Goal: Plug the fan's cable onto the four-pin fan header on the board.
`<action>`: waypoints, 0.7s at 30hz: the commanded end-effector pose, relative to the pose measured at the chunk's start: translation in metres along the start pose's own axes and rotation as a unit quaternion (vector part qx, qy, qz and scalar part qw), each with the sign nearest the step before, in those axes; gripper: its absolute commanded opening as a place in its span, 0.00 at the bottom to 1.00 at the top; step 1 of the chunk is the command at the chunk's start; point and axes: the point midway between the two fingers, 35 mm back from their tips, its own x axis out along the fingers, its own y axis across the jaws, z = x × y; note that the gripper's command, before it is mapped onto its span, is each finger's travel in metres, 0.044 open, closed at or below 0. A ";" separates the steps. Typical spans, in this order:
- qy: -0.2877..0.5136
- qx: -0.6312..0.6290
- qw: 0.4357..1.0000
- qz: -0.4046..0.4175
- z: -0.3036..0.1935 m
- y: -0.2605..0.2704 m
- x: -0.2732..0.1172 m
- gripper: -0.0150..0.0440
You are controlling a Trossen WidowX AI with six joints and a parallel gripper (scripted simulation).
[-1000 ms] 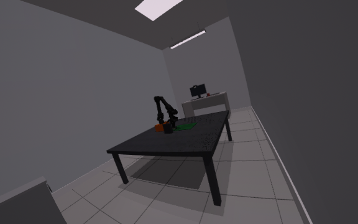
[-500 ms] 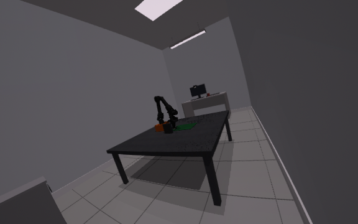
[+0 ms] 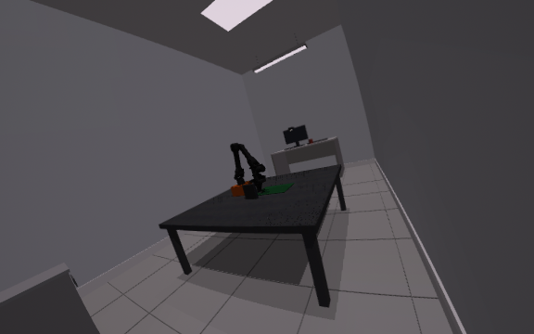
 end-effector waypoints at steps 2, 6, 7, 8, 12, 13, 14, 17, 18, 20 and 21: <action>0.002 0.000 1.000 0.002 -0.001 0.001 0.005 0.25; 0.002 0.000 1.000 0.002 -0.001 0.001 0.006 0.25; 0.000 0.000 1.000 0.000 0.000 0.000 0.003 0.30; 0.000 0.000 1.000 0.000 0.000 0.000 0.003 0.34; 0.000 0.000 1.000 0.000 0.000 0.000 0.003 0.52; 0.000 0.000 1.000 0.000 0.000 0.000 0.003 0.57; 0.000 0.000 1.000 0.000 0.000 0.000 0.003 0.61; 0.000 0.000 1.000 0.000 0.000 0.000 0.003 0.69; 0.000 0.000 1.000 0.000 0.000 0.000 0.003 0.69; 0.001 0.000 1.000 0.000 0.000 -0.001 -0.006 0.69; 0.001 0.000 1.000 0.000 0.000 -0.002 -0.017 0.69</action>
